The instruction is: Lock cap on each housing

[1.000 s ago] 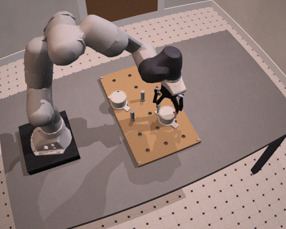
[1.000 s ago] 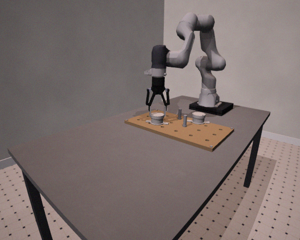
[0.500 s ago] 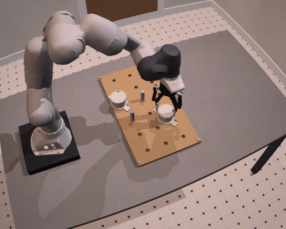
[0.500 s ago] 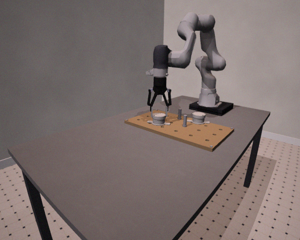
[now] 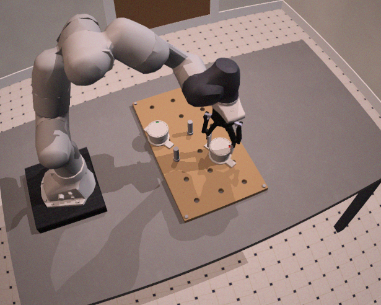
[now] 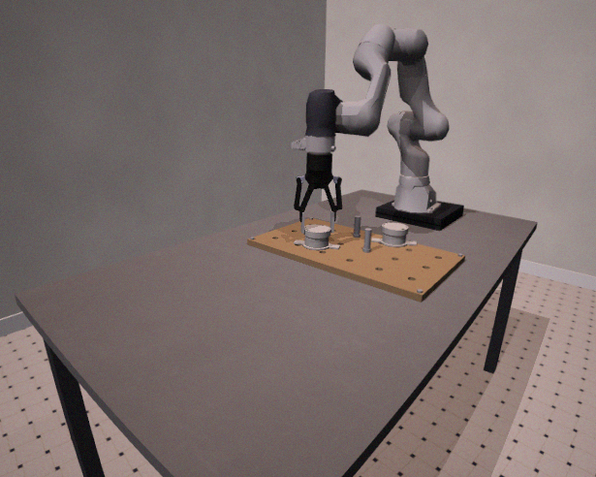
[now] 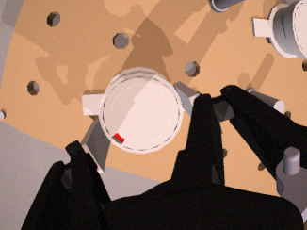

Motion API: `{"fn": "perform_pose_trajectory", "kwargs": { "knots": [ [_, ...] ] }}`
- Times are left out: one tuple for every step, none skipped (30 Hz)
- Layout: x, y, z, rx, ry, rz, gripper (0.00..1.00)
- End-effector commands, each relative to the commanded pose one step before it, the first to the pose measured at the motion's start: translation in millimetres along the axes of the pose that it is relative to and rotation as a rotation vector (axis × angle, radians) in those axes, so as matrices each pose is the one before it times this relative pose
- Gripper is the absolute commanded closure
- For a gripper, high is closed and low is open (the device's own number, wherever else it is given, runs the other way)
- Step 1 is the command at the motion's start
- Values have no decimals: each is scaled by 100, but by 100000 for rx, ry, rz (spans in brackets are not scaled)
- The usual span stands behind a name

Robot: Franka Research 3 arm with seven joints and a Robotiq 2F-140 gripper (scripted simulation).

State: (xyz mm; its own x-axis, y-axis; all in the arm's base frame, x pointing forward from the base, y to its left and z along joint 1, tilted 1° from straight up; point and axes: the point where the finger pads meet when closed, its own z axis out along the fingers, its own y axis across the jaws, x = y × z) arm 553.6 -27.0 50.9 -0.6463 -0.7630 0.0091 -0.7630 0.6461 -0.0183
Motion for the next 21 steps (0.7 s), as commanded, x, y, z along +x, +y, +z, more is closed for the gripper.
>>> {"fn": "perform_pose_trajectory", "kwargs": {
  "knots": [
    [-89,251,132,-88,243,696,90],
    [-7,7,0,0,0,0,90],
    [-6,6,0,0,0,0,90],
    [-4,4,0,0,0,0,90],
    [-3,3,0,0,0,0,90],
    [-2,2,0,0,0,0,90],
    [-1,1,0,0,0,0,90],
    [-1,1,0,0,0,0,90],
    [0,0,0,0,0,0,90],
    [0,0,0,0,0,0,90],
    [0,0,0,0,0,0,90],
    [3,3,0,0,0,0,90],
    [7,7,0,0,0,0,90],
    [13,14,0,0,0,0,90],
    [20,21,0,0,0,0,90],
    [0,0,0,0,0,0,90],
    [0,0,0,0,0,0,90],
    [28,28,0,0,0,0,90],
    [36,37,0,0,0,0,90],
    [44,45,0,0,0,0,90],
    [52,52,0,0,0,0,90]
  ]
}}
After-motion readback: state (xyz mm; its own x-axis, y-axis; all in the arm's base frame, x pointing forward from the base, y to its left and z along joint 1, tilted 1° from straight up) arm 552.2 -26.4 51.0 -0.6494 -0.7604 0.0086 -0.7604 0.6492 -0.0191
